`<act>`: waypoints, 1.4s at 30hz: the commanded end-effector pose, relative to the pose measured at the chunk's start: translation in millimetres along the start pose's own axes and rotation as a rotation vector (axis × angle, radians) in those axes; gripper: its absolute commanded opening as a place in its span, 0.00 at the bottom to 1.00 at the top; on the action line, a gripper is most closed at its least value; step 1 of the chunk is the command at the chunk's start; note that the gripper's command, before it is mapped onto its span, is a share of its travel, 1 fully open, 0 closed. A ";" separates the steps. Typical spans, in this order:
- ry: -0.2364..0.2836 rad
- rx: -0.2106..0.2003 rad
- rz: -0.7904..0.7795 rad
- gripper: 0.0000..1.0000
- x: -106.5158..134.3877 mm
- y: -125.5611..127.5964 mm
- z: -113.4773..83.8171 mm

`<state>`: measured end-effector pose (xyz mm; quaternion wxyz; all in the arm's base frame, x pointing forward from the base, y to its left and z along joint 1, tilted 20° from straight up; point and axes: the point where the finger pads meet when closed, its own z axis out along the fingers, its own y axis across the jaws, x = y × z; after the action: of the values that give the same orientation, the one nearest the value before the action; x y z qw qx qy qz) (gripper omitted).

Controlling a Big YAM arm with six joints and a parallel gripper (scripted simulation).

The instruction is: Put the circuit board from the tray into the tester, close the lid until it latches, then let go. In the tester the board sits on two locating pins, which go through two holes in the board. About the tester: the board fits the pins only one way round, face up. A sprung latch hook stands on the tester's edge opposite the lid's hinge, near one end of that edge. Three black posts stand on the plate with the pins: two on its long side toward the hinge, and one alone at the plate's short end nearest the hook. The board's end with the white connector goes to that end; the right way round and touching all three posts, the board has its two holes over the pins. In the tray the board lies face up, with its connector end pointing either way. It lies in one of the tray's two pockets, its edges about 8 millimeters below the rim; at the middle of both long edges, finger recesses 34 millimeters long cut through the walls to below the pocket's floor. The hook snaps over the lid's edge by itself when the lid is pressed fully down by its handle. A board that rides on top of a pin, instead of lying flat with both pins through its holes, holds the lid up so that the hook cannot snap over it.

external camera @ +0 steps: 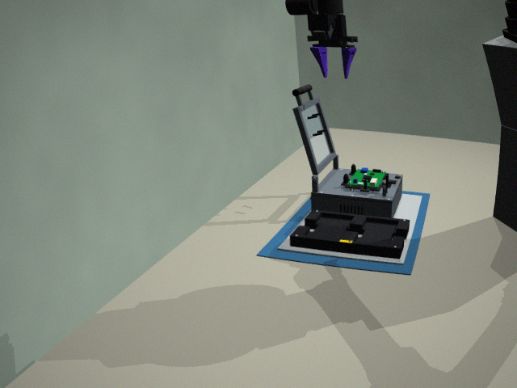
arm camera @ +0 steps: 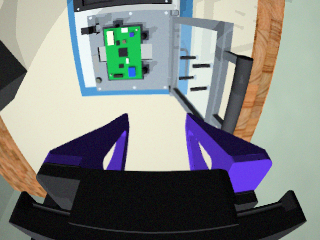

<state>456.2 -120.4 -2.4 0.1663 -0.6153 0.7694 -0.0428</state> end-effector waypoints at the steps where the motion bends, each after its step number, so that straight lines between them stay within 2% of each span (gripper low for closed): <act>1: -0.001 0.010 -0.002 0.48 -4.9 -22.4 -3.5; 9: 0.000 0.013 -0.003 0.48 -6.1 -68.3 -4.2; 15: 0.000 0.015 -0.004 0.48 -5.4 -90.1 -5.1; 25: 0.001 0.021 -0.006 0.48 -4.9 -99.6 -6.2; 42: 0.001 0.020 -0.007 0.48 -5.7 -93.9 -5.9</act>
<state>531.2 -139.9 19.9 0.1655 -0.6151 0.7698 -0.0416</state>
